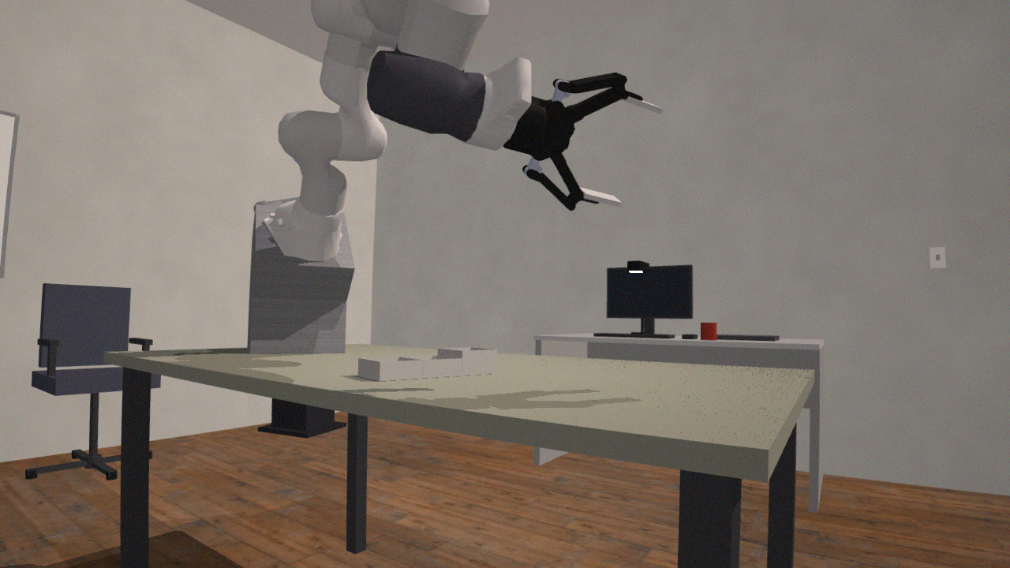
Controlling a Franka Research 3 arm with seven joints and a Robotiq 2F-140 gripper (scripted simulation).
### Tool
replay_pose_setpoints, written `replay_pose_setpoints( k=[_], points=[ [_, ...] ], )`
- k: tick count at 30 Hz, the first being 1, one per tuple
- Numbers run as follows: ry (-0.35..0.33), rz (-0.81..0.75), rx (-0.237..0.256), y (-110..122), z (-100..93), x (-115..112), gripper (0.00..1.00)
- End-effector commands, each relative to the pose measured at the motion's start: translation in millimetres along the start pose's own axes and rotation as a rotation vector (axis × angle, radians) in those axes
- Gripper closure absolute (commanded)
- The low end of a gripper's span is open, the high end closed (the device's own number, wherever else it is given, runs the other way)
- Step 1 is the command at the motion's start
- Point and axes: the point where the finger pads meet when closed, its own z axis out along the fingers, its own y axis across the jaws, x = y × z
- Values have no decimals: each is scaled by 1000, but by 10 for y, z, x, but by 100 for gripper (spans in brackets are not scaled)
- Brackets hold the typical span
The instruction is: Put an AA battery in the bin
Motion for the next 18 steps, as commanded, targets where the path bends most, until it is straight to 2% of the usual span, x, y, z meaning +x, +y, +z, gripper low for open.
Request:
replay_pose_setpoints(
  k=[1, 17, 18],
  points=[
    [0, 0, 0, -1, 0, 0, 0],
    [0, 0, 0, -1, 0, 0, 0],
    [0, 0, 0, 67, 8, 47, 95]
  ],
)
